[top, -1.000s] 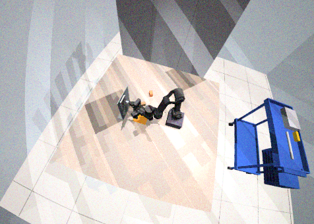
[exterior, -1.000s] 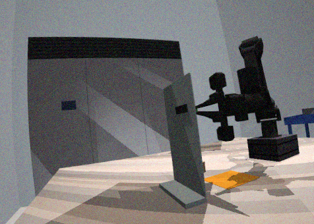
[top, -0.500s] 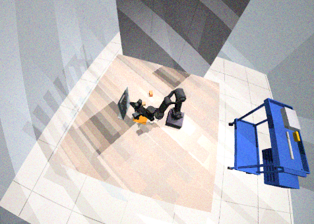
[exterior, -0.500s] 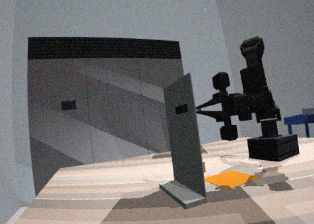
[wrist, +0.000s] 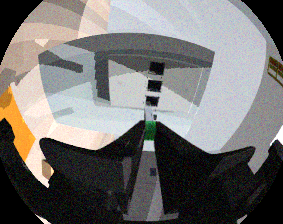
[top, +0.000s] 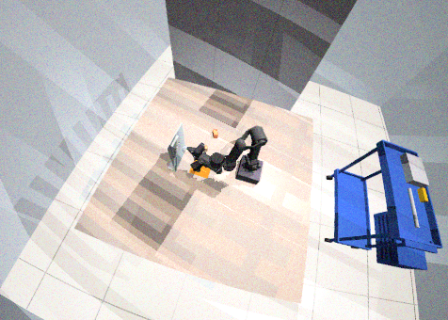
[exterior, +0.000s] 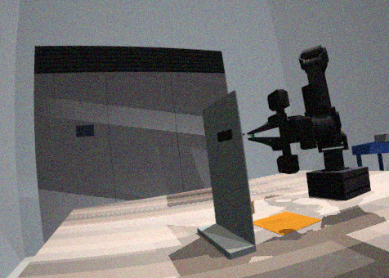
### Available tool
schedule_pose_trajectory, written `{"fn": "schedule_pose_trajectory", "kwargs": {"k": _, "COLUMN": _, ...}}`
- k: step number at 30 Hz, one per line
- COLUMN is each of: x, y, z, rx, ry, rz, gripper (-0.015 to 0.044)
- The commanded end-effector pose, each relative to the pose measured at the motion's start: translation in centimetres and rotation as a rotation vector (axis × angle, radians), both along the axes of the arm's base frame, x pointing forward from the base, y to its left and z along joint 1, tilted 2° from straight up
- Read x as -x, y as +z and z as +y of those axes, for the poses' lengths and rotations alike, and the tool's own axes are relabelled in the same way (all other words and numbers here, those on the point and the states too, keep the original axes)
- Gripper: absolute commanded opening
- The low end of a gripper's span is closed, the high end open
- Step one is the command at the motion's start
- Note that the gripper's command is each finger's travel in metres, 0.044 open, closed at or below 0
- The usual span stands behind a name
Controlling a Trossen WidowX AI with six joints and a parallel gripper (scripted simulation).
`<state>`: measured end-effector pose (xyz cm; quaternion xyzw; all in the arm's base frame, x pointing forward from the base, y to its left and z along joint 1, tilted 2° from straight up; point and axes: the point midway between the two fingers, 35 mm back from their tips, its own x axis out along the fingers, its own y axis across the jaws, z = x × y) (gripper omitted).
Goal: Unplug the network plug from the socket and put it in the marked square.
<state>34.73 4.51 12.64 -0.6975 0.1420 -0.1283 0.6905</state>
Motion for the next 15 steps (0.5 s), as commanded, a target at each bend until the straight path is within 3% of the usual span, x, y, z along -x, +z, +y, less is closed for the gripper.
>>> {"fn": "schedule_pose_trajectory", "kwargs": {"k": 1, "x": 0.42, "y": 0.09, "z": 0.0, "rx": -0.004, "ry": -0.004, "rz": -0.003, "gripper": 0.0}}
{"fn": "schedule_pose_trajectory", "kwargs": {"k": 15, "x": 1.4, "y": 0.09, "z": 0.32, "rx": -0.004, "ry": -0.004, "rz": -0.002, "gripper": 0.0}}
